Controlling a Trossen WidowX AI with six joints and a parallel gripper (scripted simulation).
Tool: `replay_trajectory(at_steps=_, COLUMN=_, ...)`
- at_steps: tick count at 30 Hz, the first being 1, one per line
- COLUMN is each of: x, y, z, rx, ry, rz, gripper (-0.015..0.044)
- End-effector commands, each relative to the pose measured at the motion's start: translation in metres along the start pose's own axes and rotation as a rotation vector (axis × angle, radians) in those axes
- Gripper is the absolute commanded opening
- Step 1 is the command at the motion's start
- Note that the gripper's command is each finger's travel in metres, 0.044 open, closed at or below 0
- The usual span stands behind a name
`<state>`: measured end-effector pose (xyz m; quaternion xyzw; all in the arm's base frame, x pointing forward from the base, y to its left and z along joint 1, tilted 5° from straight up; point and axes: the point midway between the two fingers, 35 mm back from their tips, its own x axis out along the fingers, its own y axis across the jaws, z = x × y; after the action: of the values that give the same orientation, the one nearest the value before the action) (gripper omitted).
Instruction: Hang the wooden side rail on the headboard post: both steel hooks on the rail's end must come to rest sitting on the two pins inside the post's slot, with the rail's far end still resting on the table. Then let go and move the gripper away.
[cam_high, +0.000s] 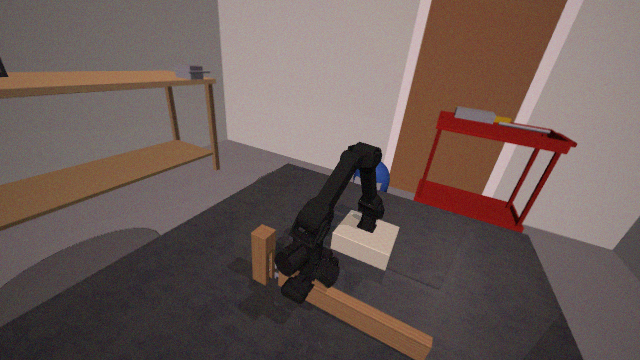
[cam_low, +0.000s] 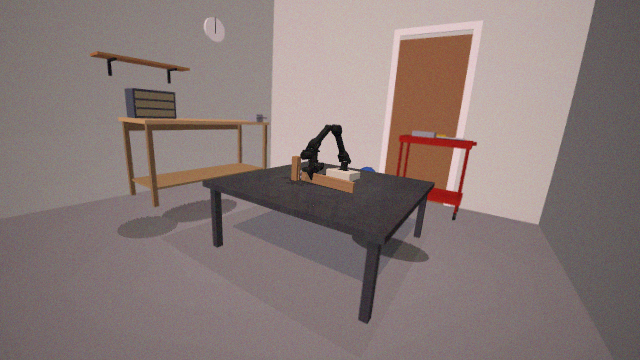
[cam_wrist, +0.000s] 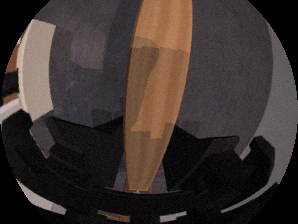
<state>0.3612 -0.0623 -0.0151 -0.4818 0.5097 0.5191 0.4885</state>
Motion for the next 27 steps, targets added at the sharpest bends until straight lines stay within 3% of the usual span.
replay_trajectory(at_steps=1, x=-0.0059, y=-0.0033, z=0.0000, rx=-0.004, ry=0.000, rz=-0.015, gripper=0.0000)
replay_trajectory(at_steps=27, x=-0.0102, y=-0.0033, z=0.0000, rx=-0.004, ry=0.000, rz=-0.015, gripper=0.0000)
